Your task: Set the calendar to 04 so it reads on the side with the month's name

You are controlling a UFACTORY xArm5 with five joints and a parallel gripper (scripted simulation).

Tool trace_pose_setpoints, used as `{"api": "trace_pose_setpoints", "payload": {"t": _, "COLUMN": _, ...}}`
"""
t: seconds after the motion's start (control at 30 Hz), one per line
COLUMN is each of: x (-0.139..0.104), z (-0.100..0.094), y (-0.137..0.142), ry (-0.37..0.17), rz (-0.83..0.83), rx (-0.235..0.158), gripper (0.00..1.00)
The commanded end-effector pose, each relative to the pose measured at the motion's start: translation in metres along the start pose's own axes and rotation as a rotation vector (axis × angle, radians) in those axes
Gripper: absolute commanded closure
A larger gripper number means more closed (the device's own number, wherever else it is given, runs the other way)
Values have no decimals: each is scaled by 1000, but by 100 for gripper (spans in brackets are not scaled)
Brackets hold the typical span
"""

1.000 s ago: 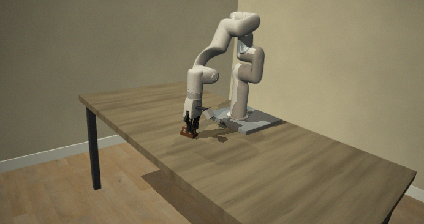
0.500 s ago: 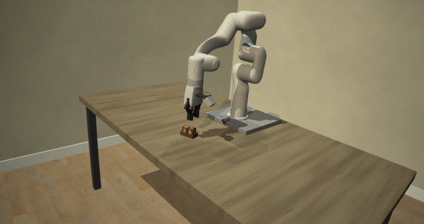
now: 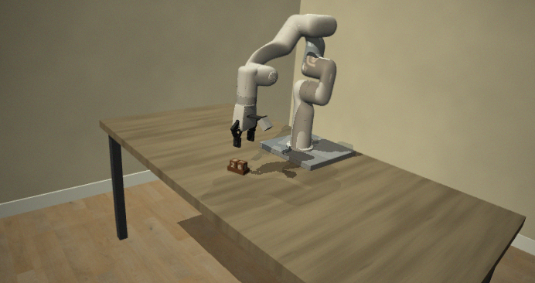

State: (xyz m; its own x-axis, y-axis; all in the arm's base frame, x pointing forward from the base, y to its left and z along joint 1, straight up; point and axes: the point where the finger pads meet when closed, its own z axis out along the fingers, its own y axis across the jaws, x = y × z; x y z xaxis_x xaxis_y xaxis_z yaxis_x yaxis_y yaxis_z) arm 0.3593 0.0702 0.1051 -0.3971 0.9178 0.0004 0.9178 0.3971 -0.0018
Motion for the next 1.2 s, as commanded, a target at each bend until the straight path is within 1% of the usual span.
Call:
{"api": "trace_pose_setpoints", "payload": {"t": 0.0, "x": 0, "z": -1, "y": 1, "ry": -1, "rz": 0, "rx": -4, "gripper": 0}}
{"api": "trace_pose_setpoints", "payload": {"t": 0.43, "x": 0, "z": -2, "y": 1, "ry": -1, "rz": 0, "rx": -4, "gripper": 0}}
{"api": "trace_pose_setpoints", "payload": {"t": 0.57, "x": 0, "z": -5, "y": 1, "ry": -1, "rz": 0, "rx": -4, "gripper": 0}}
{"api": "trace_pose_setpoints", "payload": {"t": 0.73, "x": 0, "z": -19, "y": 1, "ry": -1, "rz": 0, "rx": -4, "gripper": 0}}
{"api": "trace_pose_setpoints", "payload": {"t": 0.93, "x": 0, "z": -44, "y": 1, "ry": -1, "rz": 0, "rx": -4, "gripper": 0}}
{"api": "trace_pose_setpoints", "payload": {"t": 1.0, "x": 0, "z": -44, "y": 1, "ry": -1, "rz": 0, "rx": -4, "gripper": 0}}
{"api": "trace_pose_setpoints", "payload": {"t": 1.17, "x": -1, "z": -62, "y": 1, "ry": -1, "rz": 0, "rx": -4, "gripper": 0}}
